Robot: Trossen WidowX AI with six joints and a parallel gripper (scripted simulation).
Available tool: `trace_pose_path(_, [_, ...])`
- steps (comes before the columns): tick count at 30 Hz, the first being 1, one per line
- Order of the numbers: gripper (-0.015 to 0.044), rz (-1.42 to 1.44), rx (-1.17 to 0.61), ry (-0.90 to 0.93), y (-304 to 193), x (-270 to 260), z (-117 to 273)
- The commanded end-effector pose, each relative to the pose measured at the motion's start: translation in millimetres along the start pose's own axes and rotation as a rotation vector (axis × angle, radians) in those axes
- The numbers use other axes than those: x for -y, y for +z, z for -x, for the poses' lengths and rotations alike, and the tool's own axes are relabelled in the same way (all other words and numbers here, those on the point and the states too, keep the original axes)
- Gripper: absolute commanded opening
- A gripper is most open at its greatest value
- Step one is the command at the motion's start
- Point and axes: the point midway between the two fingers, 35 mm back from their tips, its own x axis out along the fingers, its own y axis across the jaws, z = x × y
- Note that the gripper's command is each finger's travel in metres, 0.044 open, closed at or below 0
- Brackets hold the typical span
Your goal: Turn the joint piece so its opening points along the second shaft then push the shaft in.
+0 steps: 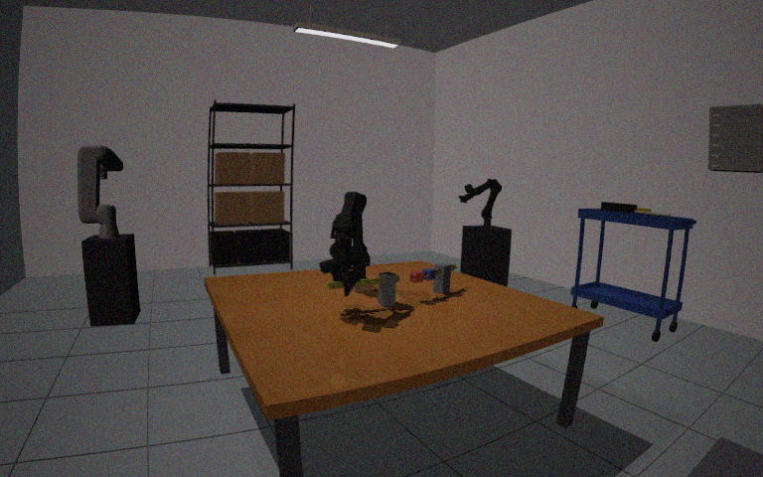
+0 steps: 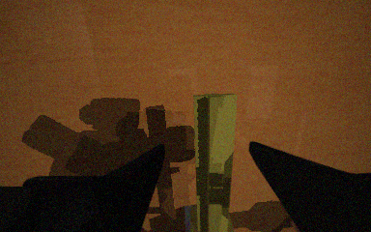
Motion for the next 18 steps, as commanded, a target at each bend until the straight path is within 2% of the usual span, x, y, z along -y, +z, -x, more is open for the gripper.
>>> trace_pose_path(1, [0.0335,-0.006,0.001,-0.004,0.0,1.0,-2.1])
trace_pose_path(10, [0.0102,-0.006,0.001,-0.004,0.0,1.0,-2.1])
trace_pose_path(18, [0.0102,-0.006,0.001,-0.004,0.0,1.0,-2.1])
